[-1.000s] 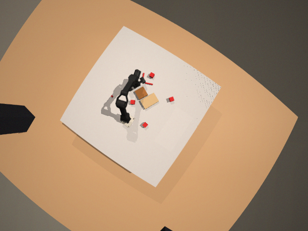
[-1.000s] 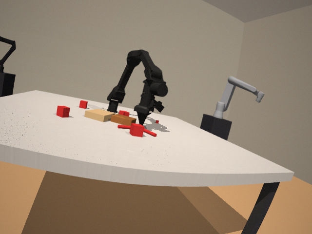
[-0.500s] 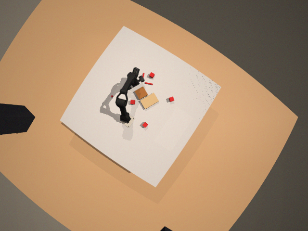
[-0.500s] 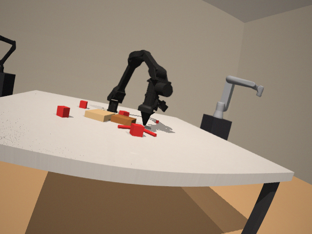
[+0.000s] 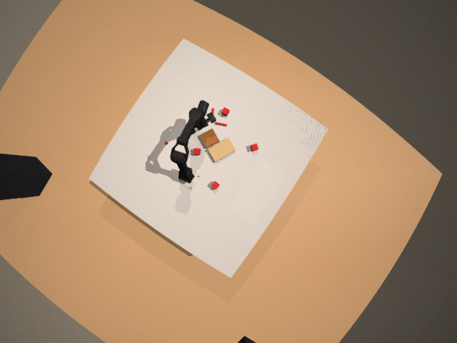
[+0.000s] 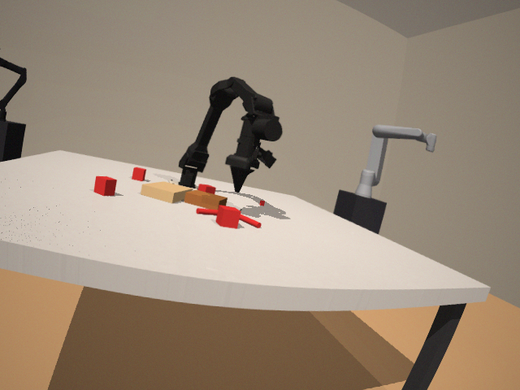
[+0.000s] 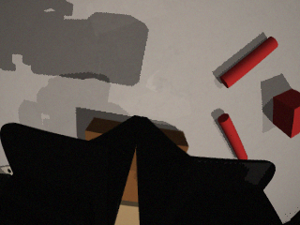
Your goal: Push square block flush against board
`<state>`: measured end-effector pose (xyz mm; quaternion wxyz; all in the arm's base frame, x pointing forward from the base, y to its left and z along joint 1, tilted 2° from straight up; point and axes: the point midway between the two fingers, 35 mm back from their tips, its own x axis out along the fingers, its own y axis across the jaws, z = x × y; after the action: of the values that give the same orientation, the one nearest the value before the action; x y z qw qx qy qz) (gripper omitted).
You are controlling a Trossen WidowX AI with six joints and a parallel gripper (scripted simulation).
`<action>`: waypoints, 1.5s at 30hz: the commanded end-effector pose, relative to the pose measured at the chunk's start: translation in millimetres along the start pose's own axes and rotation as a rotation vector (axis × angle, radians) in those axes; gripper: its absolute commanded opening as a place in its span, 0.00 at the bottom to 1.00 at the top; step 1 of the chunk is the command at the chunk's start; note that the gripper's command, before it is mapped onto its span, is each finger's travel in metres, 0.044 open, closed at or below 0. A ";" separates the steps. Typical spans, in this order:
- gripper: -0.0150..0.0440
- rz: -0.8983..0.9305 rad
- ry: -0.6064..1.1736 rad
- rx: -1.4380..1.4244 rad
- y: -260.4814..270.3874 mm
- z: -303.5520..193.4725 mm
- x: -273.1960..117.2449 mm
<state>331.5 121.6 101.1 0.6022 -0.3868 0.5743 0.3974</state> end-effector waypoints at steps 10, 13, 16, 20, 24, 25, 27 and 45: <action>0.25 -0.008 -0.005 -0.007 -1.7 -5.1 51.4; 0.25 -0.008 -0.005 -0.007 -2.1 -8.0 51.4; 0.25 -0.008 -0.005 -0.007 -2.6 -12.4 51.3; 0.25 -0.008 -0.004 -0.007 -3.3 -18.3 51.2; 0.25 -0.008 -0.004 -0.007 -3.8 -24.2 51.2; 0.25 -0.008 -0.003 -0.007 -4.0 -25.8 51.2; 0.25 -0.008 -0.003 -0.007 -4.2 -28.8 51.2; 0.25 -0.008 -0.003 -0.007 -5.3 -32.3 50.9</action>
<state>323.3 88.2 48.4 0.6033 -0.3909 0.5694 0.3989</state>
